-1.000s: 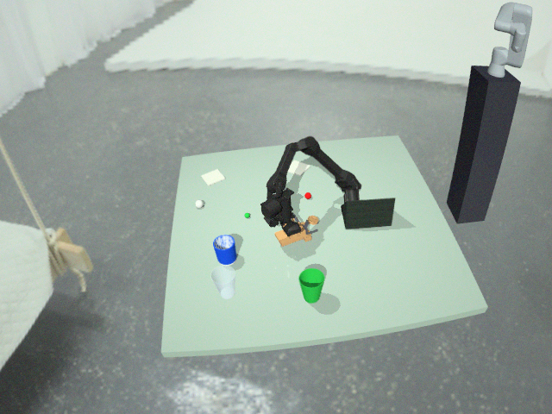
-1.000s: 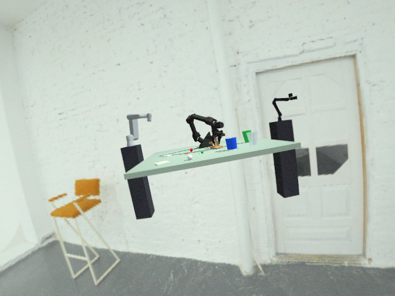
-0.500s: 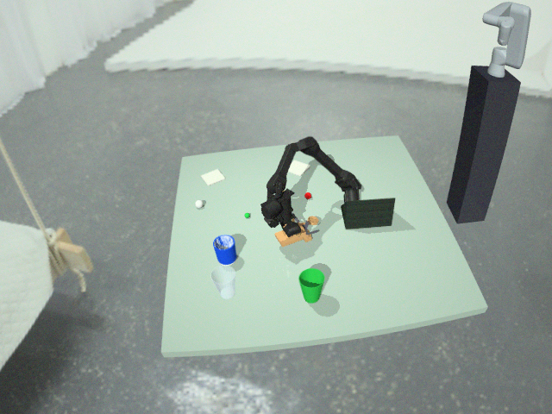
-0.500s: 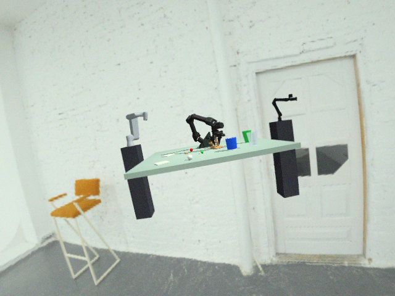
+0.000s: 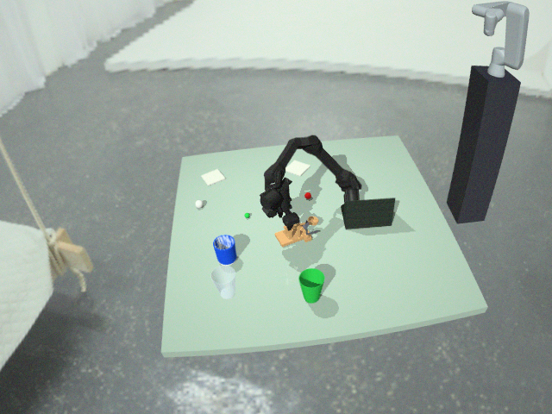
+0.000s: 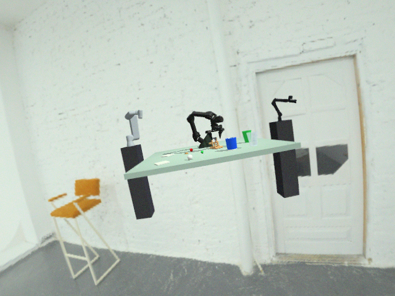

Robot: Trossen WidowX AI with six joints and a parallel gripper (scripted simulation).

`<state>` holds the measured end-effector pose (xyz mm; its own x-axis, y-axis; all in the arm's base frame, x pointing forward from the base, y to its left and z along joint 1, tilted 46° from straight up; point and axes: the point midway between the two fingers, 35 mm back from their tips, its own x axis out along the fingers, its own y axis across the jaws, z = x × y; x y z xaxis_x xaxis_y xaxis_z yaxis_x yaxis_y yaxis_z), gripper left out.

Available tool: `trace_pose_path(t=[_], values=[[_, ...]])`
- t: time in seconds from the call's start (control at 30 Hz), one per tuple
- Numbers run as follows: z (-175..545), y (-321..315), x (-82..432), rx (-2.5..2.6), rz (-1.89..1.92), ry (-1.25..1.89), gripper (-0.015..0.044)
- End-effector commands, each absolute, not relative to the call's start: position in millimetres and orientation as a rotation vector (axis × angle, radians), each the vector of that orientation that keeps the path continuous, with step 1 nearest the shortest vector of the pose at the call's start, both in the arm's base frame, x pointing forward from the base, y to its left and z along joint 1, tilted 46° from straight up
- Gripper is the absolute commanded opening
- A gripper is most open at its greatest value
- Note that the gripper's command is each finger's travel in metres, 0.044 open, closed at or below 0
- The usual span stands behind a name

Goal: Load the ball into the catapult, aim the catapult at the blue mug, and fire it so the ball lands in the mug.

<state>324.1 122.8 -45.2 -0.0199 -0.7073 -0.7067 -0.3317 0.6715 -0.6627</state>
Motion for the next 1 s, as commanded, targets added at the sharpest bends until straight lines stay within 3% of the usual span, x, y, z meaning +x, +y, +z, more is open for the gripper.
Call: trace_pose_path(t=[0.0, 0.23, 0.5, 0.67, 0.97], values=[[-13, 155, 321, -0.860, -0.364, 1.614, 0.0440], [-23, 147, 324, -0.868, -0.355, 1.602, 0.0440], [14, 186, 321, -0.876, -0.344, 1.596, 0.0440], [35, 133, 326, -0.836, -0.371, 1.589, 0.0309], [95, 24, 292, -0.733, -0.460, 1.553, 0.0300]])
